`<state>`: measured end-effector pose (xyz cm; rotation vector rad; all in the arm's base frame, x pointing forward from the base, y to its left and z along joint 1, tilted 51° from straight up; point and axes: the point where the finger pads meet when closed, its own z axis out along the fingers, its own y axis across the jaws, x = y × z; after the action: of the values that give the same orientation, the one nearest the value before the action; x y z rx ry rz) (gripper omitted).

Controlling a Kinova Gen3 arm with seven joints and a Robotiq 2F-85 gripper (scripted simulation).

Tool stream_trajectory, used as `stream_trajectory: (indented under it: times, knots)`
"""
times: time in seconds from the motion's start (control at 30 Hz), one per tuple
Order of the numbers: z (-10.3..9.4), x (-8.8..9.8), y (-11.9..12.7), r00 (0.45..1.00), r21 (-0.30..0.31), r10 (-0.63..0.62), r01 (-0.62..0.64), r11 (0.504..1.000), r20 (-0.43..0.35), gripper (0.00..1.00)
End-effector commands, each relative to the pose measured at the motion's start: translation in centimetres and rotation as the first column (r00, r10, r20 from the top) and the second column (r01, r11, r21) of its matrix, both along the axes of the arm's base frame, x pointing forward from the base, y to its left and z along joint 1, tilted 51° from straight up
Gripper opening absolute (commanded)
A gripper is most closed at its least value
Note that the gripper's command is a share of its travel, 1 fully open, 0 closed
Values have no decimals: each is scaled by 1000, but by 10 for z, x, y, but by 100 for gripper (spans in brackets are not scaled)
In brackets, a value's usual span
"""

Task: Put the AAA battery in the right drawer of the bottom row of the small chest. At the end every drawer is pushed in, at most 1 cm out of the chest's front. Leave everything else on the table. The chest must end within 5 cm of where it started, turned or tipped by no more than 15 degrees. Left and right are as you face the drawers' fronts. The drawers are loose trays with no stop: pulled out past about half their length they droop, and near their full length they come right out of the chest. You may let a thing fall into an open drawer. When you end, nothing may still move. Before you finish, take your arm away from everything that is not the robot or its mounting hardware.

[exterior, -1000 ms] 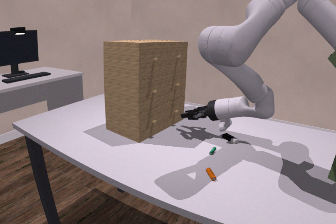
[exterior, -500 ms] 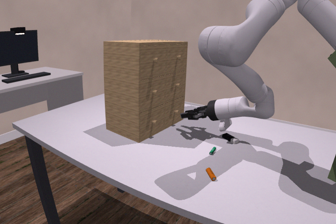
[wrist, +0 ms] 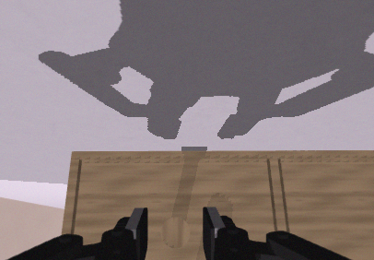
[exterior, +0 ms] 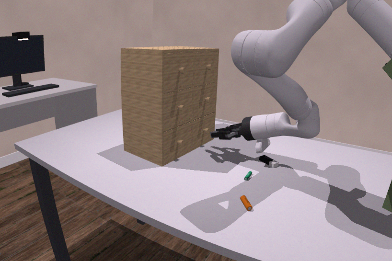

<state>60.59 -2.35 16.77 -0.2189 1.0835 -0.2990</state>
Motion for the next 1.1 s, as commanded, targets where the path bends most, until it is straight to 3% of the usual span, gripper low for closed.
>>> stream_trajectory:
  times: [0.0, 1.07]
  knots:
    - [2, 1, 1, 1000, 0, 1, -1, 1000, 2, 33]
    - [25, 23, 5, 1000, 0, 1, -1, 1000, 2, 33]
